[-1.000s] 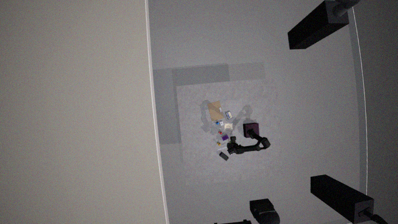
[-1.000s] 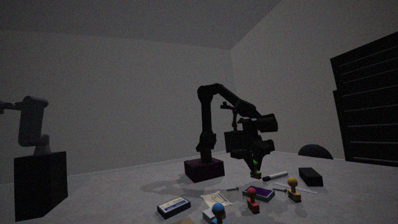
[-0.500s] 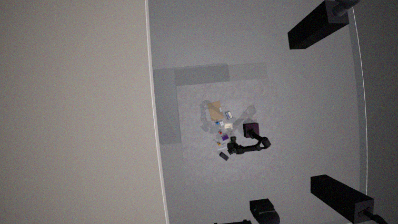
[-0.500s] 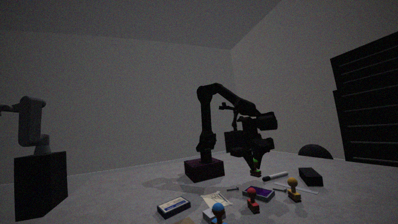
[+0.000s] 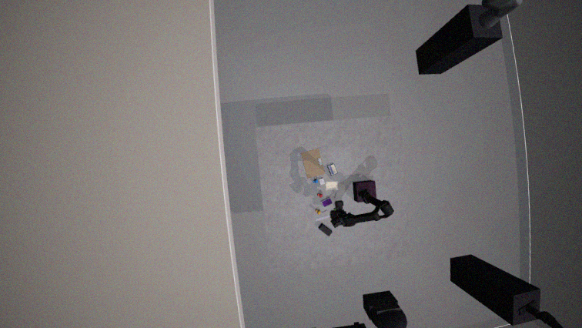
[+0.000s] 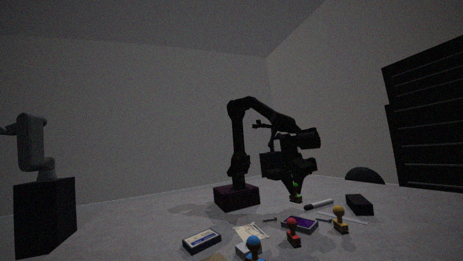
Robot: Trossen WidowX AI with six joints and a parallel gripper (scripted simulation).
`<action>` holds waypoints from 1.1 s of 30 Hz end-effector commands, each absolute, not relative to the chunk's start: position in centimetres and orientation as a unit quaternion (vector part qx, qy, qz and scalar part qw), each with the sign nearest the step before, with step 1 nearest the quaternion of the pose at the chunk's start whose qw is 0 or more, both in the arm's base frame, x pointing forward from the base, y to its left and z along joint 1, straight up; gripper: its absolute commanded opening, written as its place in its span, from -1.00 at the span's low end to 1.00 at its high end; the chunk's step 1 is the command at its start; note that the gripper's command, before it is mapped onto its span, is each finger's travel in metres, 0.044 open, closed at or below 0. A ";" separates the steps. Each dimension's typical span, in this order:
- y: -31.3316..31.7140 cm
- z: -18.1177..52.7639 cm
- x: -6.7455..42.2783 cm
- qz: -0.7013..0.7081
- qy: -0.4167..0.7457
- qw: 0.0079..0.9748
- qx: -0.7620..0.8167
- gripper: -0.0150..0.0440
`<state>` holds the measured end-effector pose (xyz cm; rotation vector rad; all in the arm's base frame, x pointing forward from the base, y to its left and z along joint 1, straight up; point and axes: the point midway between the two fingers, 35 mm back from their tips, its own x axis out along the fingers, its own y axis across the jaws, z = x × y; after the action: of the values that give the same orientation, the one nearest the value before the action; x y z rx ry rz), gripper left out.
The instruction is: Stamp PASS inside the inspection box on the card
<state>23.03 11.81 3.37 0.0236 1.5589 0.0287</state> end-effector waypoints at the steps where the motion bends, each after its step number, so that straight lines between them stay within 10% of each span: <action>1: 11.9 3.6 23.0 0.016 0.703 0.711 0.012 -0.49; 33: 11.8 5.2 22.9 0.019 0.703 0.710 0.014 -0.49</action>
<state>22.91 11.71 4.99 0.0286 1.5600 0.0337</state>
